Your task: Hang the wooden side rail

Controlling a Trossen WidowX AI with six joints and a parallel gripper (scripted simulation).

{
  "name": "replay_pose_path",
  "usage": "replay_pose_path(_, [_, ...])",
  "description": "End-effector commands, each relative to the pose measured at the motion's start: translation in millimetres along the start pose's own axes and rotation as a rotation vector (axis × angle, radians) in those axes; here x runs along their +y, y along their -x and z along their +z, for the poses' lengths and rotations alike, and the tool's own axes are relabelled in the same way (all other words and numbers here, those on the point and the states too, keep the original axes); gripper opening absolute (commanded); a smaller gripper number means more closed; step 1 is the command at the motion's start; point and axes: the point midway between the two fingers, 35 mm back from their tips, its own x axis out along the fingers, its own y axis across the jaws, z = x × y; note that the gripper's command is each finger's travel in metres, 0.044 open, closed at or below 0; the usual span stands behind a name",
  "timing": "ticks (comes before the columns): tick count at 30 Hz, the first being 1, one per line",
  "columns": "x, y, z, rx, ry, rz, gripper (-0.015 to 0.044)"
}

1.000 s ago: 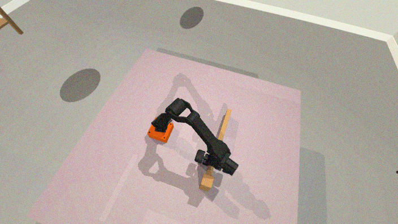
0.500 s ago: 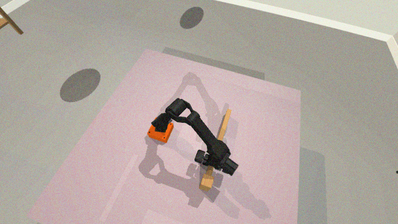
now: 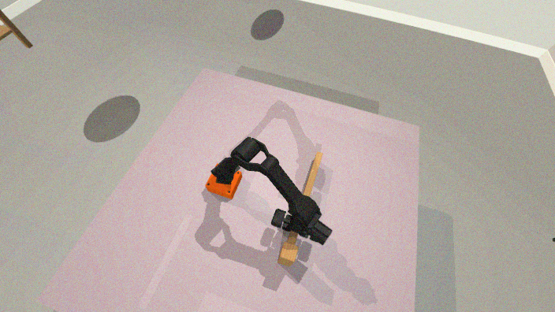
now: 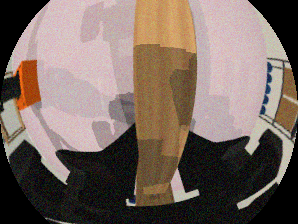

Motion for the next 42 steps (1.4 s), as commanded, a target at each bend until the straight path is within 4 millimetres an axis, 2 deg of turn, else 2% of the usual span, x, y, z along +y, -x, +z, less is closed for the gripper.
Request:
replay_pose_path(1, [-0.7, 1.1, -2.3, 0.008, -0.003, -0.006, 0.0])
replay_pose_path(42, [-0.7, -5.8, -2.4, 0.008, -0.003, -0.006, 0.0])
